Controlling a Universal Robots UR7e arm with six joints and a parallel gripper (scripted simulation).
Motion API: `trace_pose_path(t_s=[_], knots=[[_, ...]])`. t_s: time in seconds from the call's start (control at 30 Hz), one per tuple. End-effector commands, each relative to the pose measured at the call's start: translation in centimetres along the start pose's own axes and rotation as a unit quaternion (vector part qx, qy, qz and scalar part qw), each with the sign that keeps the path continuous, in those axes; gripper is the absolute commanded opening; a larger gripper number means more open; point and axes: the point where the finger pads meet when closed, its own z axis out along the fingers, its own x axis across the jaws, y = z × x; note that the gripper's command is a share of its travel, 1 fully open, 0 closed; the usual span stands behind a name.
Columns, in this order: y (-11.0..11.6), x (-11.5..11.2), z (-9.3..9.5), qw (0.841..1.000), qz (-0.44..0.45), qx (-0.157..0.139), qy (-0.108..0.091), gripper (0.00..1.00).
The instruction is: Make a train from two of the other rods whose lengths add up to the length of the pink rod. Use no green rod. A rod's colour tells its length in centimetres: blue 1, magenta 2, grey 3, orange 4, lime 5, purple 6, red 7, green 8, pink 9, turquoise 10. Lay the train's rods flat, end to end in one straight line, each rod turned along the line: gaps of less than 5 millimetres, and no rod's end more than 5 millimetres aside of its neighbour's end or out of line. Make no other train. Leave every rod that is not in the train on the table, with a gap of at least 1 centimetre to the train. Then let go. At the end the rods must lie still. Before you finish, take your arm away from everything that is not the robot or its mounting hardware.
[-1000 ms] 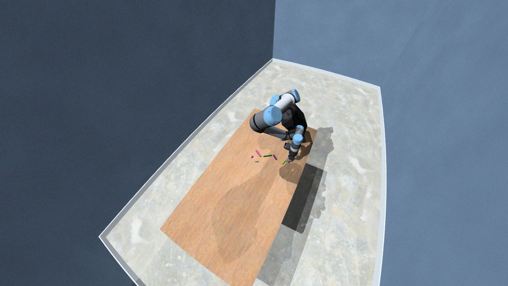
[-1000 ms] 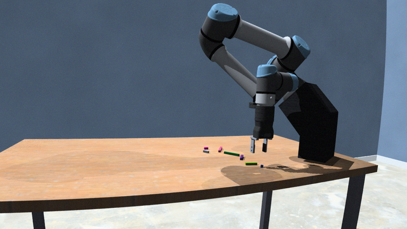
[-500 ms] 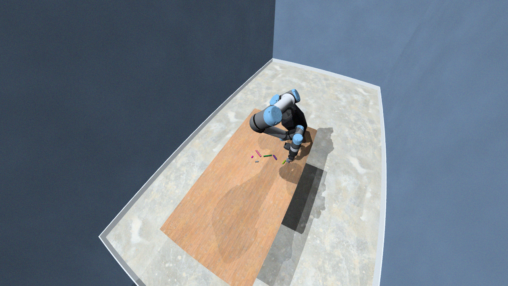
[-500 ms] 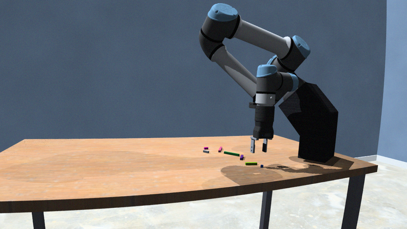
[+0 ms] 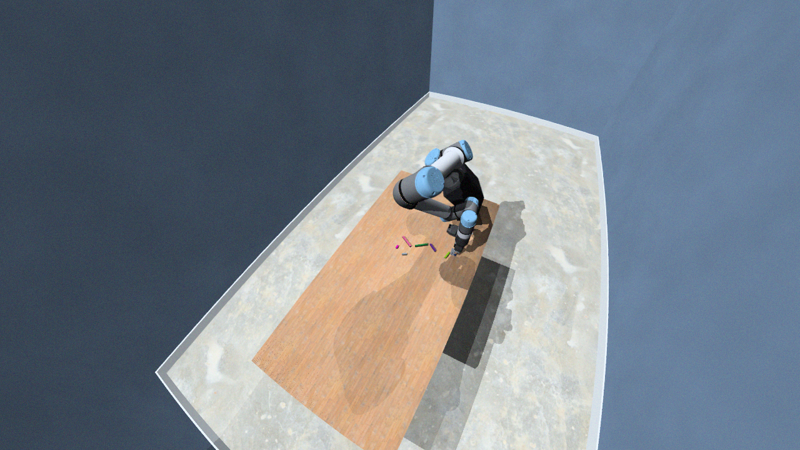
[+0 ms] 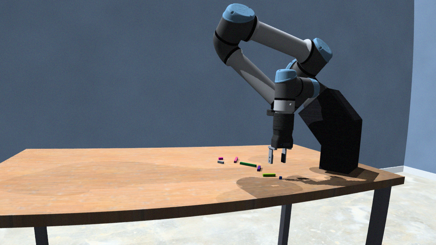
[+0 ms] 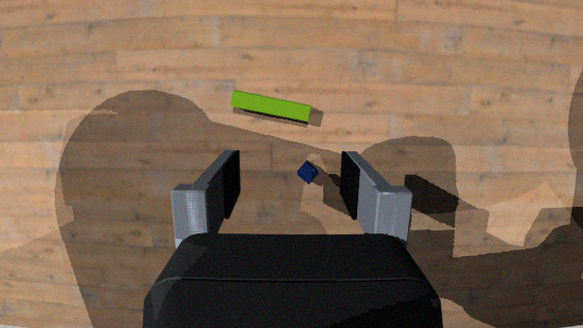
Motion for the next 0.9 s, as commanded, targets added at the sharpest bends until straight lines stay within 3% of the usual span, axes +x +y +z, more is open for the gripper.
trace_pose_path(t_s=[0.0,0.43,0.87], knots=[[0.0,0.0,0.0,1.000,0.000,0.000,0.000,1.00],[-0.4,-0.1,0.0,1.000,0.012,-0.001,0.000,1.00],[-6.7,-0.4,0.1,0.976,0.218,-0.003,0.003,1.00]])
